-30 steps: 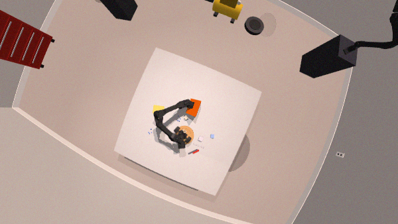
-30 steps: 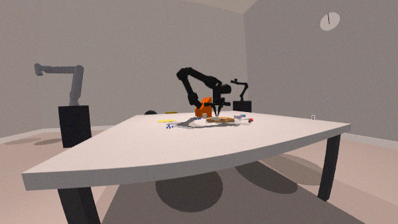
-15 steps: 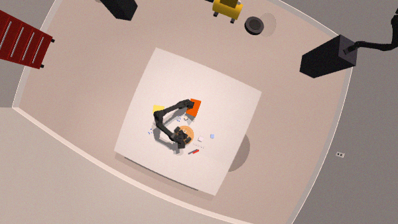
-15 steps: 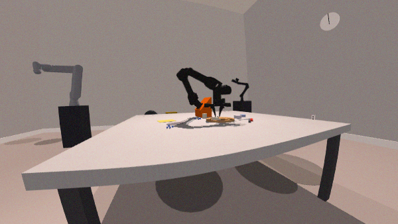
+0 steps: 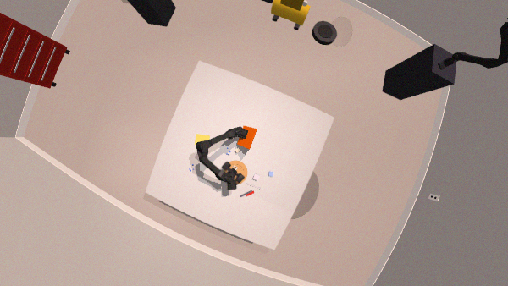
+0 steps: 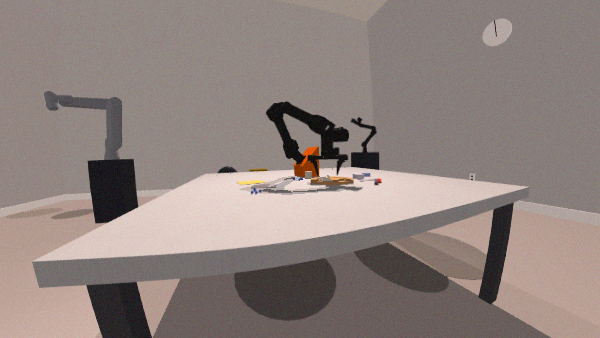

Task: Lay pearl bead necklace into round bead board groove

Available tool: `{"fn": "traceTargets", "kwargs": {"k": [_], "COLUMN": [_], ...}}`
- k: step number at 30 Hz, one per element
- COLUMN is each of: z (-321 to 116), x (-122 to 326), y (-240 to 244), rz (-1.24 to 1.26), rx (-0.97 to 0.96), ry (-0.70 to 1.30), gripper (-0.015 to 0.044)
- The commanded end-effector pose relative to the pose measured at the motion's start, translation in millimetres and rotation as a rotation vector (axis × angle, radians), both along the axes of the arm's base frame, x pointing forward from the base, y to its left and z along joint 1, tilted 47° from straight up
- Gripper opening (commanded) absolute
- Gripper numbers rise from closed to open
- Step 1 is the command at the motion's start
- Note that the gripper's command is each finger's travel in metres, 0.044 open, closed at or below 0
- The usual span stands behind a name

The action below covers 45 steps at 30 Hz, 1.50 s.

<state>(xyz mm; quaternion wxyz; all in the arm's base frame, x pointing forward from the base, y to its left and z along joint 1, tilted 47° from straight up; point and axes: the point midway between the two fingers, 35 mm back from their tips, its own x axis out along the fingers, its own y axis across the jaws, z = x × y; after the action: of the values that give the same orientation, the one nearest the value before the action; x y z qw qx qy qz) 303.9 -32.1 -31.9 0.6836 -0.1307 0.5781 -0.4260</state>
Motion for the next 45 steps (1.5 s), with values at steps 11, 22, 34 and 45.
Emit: {"fn": "traceTargets", "kwargs": {"k": [11, 22, 34, 45], "z": [1, 35, 46, 42], "x": [1, 11, 15, 16], "y": [2, -8, -22, -24], "rz": [-0.004, 0.083, 0.13, 0.132], "rx": [0.003, 0.006, 0.007, 0.011], "ry": [-0.002, 0.09, 0.142, 0.134], "gripper": [0.044, 0.0282, 0.012, 0.012]}}
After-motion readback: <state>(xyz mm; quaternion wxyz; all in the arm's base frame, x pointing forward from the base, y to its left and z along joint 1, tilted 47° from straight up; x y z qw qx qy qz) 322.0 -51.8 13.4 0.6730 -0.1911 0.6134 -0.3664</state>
